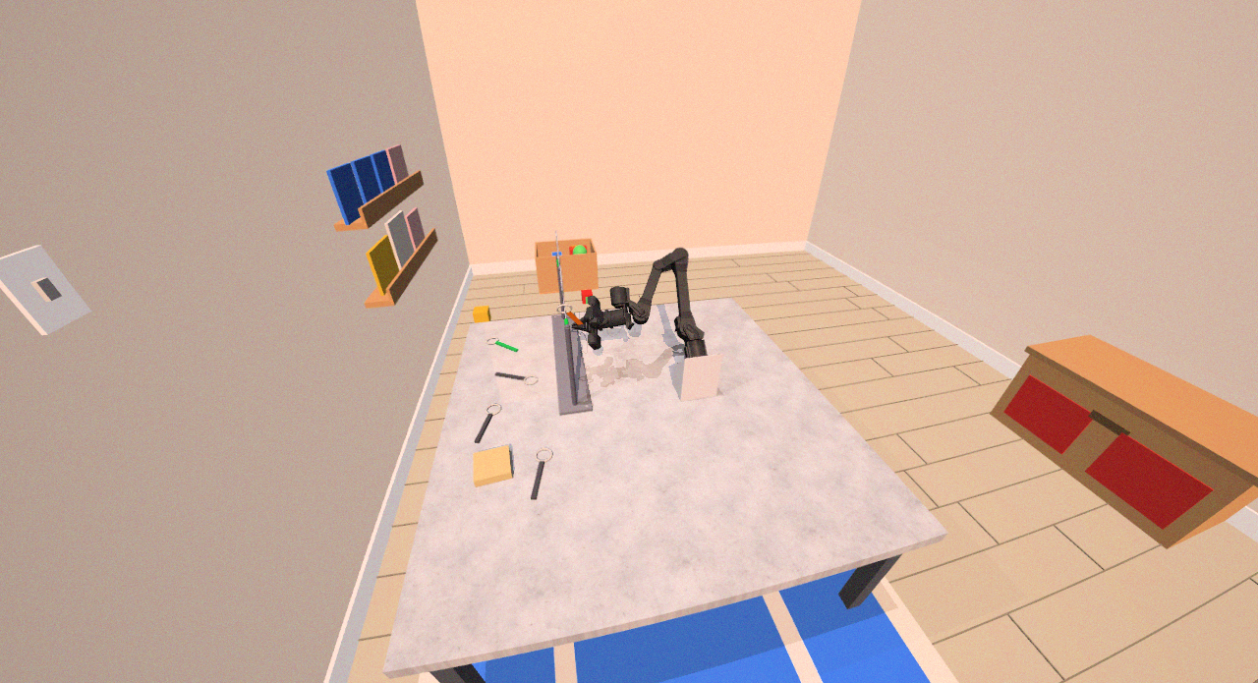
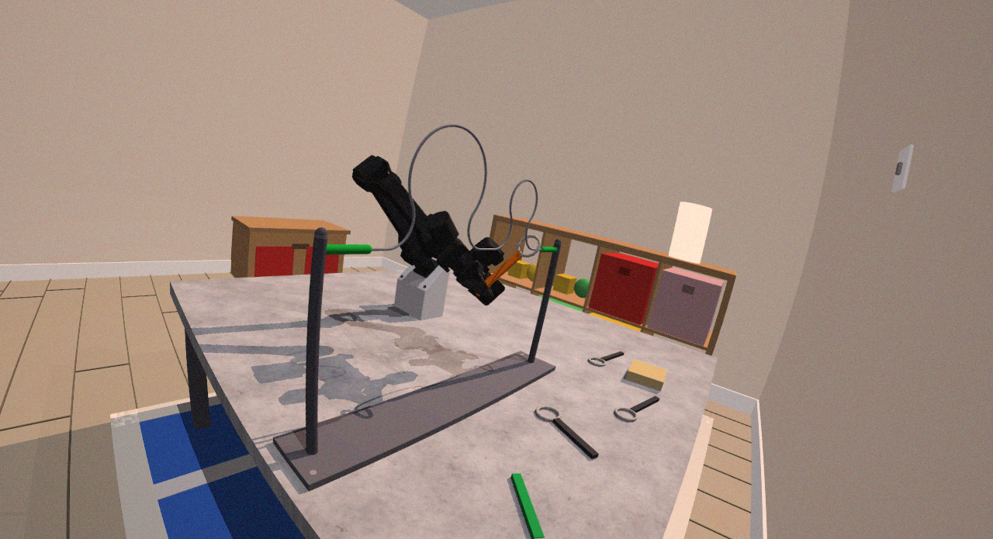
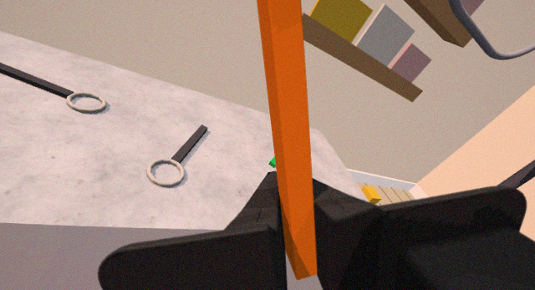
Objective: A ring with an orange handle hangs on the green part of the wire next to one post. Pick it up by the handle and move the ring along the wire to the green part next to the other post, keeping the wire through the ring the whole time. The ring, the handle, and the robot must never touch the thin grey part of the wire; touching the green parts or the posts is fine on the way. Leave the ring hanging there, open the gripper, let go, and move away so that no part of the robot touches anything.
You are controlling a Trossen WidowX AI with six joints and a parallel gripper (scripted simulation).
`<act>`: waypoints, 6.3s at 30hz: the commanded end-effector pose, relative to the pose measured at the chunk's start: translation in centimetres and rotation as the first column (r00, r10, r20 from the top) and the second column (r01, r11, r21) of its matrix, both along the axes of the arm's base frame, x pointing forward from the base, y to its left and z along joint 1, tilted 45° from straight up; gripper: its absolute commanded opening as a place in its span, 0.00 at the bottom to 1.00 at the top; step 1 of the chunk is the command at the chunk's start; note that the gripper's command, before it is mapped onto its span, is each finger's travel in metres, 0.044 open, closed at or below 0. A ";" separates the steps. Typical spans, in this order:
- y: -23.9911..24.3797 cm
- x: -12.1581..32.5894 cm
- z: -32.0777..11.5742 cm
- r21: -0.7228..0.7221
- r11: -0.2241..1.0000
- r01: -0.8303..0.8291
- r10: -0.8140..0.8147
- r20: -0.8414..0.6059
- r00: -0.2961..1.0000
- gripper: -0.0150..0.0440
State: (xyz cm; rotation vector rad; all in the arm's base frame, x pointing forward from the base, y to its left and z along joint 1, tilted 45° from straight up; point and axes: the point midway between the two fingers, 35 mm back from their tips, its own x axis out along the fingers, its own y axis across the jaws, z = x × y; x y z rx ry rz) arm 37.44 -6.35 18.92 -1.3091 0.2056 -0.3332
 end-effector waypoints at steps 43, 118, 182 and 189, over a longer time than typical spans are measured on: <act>5.5 -0.4 -8.7 0.489 0.872 0.001 0.023 -0.044 0.999 0.00; 6.7 -0.5 -11.9 0.495 0.869 0.001 0.022 -0.040 0.999 0.49; 9.2 -9.7 -10.7 0.492 0.871 -0.005 0.029 -0.042 0.999 1.00; 9.2 -9.7 -10.7 0.492 0.871 -0.005 0.029 -0.042 0.999 1.00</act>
